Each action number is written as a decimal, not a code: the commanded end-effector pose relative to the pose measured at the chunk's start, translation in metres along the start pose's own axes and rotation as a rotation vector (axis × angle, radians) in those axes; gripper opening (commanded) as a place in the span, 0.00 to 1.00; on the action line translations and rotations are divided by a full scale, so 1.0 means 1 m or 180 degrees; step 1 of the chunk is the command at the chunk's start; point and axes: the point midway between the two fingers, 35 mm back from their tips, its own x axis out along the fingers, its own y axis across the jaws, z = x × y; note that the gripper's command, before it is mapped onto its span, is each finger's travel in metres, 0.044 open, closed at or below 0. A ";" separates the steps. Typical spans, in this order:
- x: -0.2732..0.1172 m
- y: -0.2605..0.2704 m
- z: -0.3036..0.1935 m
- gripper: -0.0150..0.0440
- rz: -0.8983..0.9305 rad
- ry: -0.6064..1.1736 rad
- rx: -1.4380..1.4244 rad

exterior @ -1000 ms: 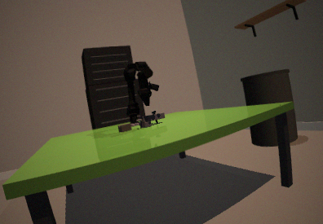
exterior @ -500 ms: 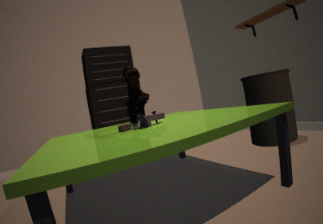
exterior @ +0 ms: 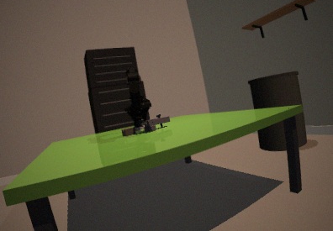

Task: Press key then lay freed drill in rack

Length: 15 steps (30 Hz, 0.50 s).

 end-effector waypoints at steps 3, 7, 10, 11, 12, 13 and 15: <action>0.004 0.000 0.000 1.00 0.0003 0.0005 -0.0016; 0.010 -0.001 0.002 1.00 0.0002 0.0005 -0.0016; 0.015 -0.001 0.003 1.00 0.0002 0.0004 -0.0016; 0.017 -0.001 0.003 1.00 0.0002 0.0004 -0.0016; 0.018 -0.001 0.004 1.00 0.0002 0.0004 -0.0016; 0.020 -0.001 0.004 1.00 0.0002 0.0004 -0.0016; 0.023 -0.001 0.005 1.00 0.0002 0.0004 -0.0016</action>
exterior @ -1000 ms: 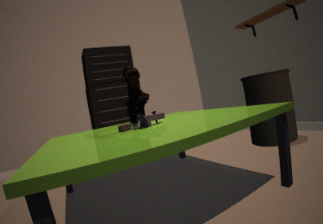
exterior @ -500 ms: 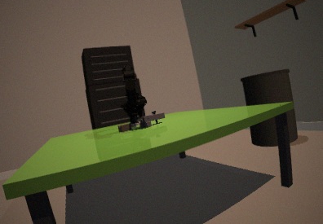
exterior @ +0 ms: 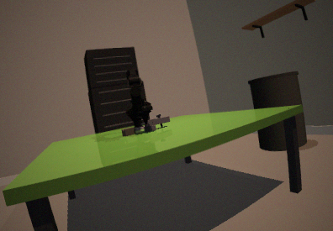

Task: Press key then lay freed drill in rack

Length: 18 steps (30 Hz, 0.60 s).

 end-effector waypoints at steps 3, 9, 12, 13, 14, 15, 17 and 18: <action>0.010 0.000 0.003 1.00 0.0007 0.0000 0.0009; 0.019 0.000 0.006 1.00 0.0007 -0.0001 0.0009; 0.024 0.000 0.007 1.00 0.0007 -0.0002 0.0009; 0.025 0.001 0.007 1.00 0.0007 -0.0002 0.0009; 0.027 0.001 0.008 1.00 0.0007 -0.0002 0.0009; 0.028 0.001 0.008 1.00 0.0007 -0.0002 0.0009; 0.031 0.001 0.009 1.00 0.0007 -0.0003 0.0009; 0.033 0.001 0.010 1.00 0.0007 -0.0003 0.0009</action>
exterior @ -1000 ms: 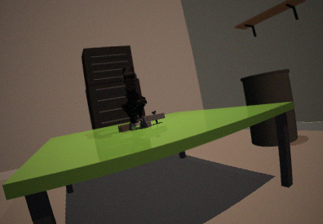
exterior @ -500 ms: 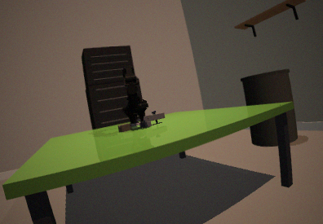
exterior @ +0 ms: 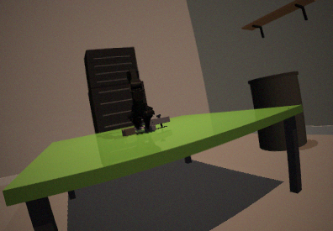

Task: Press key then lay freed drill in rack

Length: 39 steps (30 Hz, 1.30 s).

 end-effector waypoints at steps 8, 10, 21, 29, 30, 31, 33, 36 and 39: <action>0.003 0.000 0.001 0.73 0.0004 -0.0002 -0.0001; 0.003 0.000 0.001 0.64 0.0004 -0.0002 -0.0001; 0.003 0.000 0.001 0.25 0.0004 -0.0002 -0.0001; 0.003 0.000 -0.005 0.25 0.0006 0.0000 0.0008; 0.003 0.000 -0.006 0.25 0.0006 0.0000 0.0008; 0.003 0.000 -0.006 0.25 0.0006 0.0000 0.0008; 0.003 0.000 -0.008 0.25 0.0006 0.0001 0.0008; 0.002 0.000 -0.012 0.25 0.0006 0.0002 0.0008; 0.002 0.000 -0.016 0.25 0.0006 0.0003 0.0008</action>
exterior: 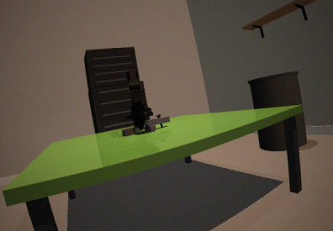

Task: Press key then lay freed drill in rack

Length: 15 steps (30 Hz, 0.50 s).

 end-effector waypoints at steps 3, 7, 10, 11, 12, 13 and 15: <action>-0.001 0.000 -0.010 0.25 0.0000 0.0015 -0.0003; -0.002 0.000 -0.017 0.25 0.0000 0.0016 -0.0003; -0.002 0.000 -0.020 0.25 0.0000 0.0017 -0.0004; -0.002 0.000 -0.021 0.25 0.0000 0.0018 -0.0004; -0.002 0.000 -0.023 0.25 0.0000 0.0018 -0.0004; -0.002 0.000 -0.024 0.25 0.0000 0.0018 -0.0004; -0.002 0.000 -0.027 0.25 0.0000 0.0019 -0.0004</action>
